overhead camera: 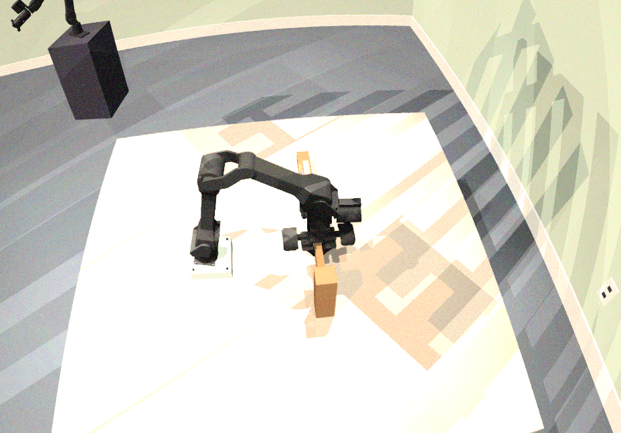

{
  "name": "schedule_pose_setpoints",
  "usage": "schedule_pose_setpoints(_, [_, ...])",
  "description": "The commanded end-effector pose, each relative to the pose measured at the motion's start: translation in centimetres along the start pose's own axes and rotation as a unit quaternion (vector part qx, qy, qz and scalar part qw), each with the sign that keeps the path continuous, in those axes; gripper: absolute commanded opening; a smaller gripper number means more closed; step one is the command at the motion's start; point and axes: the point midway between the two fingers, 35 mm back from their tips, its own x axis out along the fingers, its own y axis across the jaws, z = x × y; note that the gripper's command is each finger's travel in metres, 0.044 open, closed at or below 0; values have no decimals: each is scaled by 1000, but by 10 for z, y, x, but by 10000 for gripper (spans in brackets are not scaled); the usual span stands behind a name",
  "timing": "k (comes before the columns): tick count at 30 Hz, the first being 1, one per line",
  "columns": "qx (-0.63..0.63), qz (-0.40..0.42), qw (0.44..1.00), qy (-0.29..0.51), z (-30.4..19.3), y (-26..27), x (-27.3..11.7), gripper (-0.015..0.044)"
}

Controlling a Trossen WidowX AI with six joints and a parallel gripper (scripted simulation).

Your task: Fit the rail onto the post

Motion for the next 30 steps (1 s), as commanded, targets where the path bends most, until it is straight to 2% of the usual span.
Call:
schedule_pose_setpoints(1, [0, -1, 1000, 4, -3, 0, -2, 0])
schedule_pose_setpoints(22, [0, -1, 1000, 4, -10, 0, -1, 0])
schedule_pose_setpoints(30, [0, -1, 1000, 1, -7, 0, 0, 210])
